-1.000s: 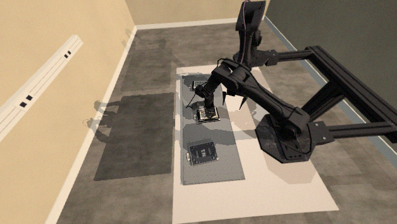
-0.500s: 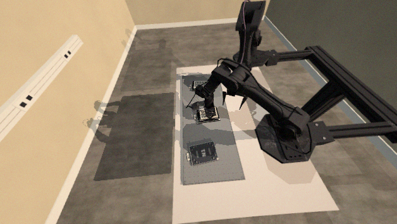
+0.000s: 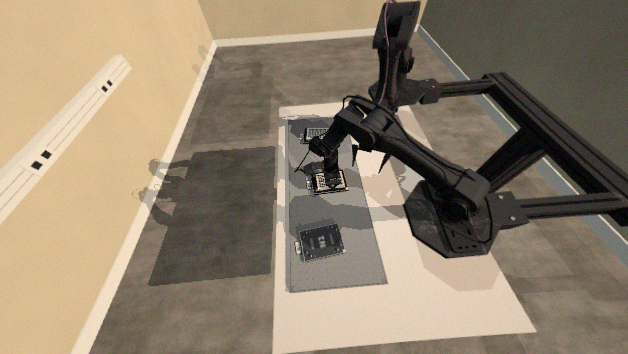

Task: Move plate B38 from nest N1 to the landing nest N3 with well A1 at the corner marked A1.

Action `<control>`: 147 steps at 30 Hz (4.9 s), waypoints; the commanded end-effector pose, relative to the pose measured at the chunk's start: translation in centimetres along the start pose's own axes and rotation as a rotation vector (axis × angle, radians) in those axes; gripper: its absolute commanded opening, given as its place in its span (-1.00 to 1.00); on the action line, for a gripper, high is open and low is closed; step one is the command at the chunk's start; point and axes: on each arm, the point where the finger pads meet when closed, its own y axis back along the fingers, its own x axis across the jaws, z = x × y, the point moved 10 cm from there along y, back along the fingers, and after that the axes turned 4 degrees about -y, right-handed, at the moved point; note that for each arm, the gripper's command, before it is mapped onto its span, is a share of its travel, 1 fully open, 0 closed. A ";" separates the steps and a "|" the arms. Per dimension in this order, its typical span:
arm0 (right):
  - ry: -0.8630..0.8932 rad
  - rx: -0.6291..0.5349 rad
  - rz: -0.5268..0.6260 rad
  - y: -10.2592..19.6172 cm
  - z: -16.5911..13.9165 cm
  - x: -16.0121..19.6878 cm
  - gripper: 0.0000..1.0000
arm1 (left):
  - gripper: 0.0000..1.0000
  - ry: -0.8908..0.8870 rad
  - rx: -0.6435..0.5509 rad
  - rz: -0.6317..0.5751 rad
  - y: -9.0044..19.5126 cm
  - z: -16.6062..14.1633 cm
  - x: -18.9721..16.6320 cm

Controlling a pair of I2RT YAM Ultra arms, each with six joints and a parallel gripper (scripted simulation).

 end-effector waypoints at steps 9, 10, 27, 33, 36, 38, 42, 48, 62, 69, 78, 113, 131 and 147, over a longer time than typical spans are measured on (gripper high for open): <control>0.008 -0.022 0.009 0.4 0.7 0.1 1.00 | 0.65 0.019 -0.029 -0.036 0.4 0.1 0.0; 0.008 -0.022 0.009 0.4 0.7 0.1 1.00 | 0.65 0.019 -0.029 -0.036 0.4 0.1 0.0; 0.008 -0.022 0.009 0.4 0.7 0.1 1.00 | 0.65 0.011 -0.021 -0.027 1.6 -0.3 0.0; 0.008 -0.022 0.009 0.4 0.7 0.1 1.00 | 0.65 0.008 -0.024 -0.031 1.8 -0.2 -0.1; 0.008 -0.022 0.009 0.4 0.7 0.1 1.00 | 0.65 0.008 -0.024 -0.031 1.8 -0.2 -0.1; 0.008 -0.022 0.009 0.4 0.7 0.1 1.00 | 0.65 0.008 -0.024 -0.031 1.8 -0.2 -0.1; 0.008 -0.022 0.009 0.4 0.7 0.1 1.00 | 0.65 0.010 -0.022 -0.027 1.5 0.0 0.0; 0.008 -0.022 0.009 0.4 0.7 0.1 1.00 | 0.65 0.010 -0.022 -0.027 1.5 0.0 0.0; 0.008 -0.022 0.009 0.4 0.7 0.1 1.00 | 0.65 0.001 -0.033 -0.027 2.8 0.6 -0.8; 0.008 -0.022 0.009 0.4 0.7 0.1 1.00 | 0.65 -0.001 -0.040 -0.030 3.2 0.9 -1.1; 0.008 -0.022 0.009 0.4 0.7 0.1 1.00 | 0.65 -0.001 -0.045 -0.035 3.4 1.0 -1.2; 0.008 -0.022 0.009 0.4 0.7 0.1 1.00 | 0.65 0.018 -0.030 -0.034 0.4 0.0 0.0; 0.008 -0.022 0.009 0.4 0.7 0.1 1.00 | 0.65 0.011 -0.022 -0.025 1.4 -0.3 0.0; 0.008 -0.022 0.009 0.4 0.7 0.1 1.00 | 0.65 0.010 -0.022 -0.026 1.5 -0.1 0.1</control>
